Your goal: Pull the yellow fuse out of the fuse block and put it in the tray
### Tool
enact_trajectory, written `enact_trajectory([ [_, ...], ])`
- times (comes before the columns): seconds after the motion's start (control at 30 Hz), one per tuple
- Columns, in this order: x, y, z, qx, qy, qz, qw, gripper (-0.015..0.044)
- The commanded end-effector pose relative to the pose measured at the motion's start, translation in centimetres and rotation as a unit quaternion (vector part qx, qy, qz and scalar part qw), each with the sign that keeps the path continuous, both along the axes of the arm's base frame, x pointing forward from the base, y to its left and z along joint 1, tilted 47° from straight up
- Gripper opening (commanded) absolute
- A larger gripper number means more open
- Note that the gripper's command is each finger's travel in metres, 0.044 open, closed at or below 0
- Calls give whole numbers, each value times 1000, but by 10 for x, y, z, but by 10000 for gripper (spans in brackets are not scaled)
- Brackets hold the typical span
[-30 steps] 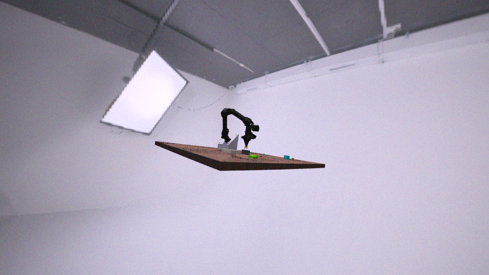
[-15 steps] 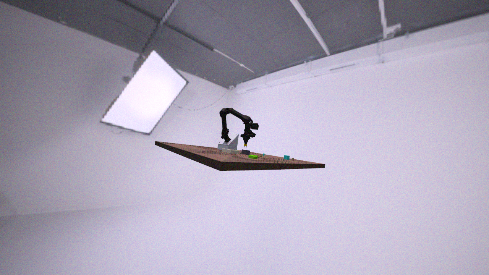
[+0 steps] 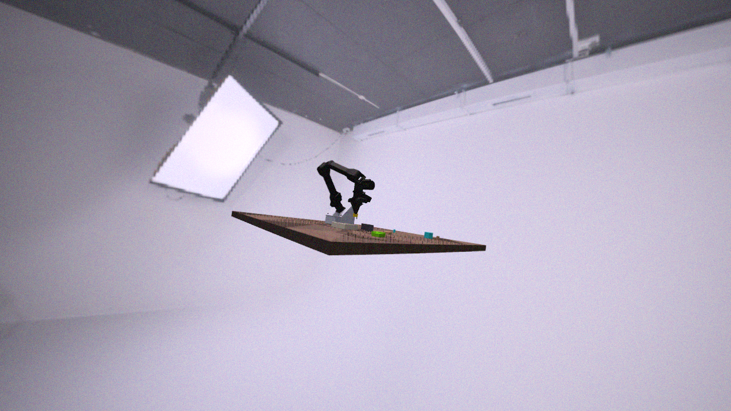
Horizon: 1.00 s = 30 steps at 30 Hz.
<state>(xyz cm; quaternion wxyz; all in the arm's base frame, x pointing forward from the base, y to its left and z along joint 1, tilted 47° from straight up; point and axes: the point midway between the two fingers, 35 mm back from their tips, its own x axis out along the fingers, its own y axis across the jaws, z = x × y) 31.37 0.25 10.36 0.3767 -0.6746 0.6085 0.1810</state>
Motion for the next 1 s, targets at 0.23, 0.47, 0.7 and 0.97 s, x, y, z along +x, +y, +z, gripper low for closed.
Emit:
enact_trajectory([
  [0.23,-6,-46,46,-12,-3,-2,1000,0],
  [0.47,-4,-51,41,-12,-3,-2,1000,0],
  [0.7,-1,-59,33,-12,-3,-2,1000,0],
  [0.97,1,-68,25,-12,-3,-2,1000,0],
])
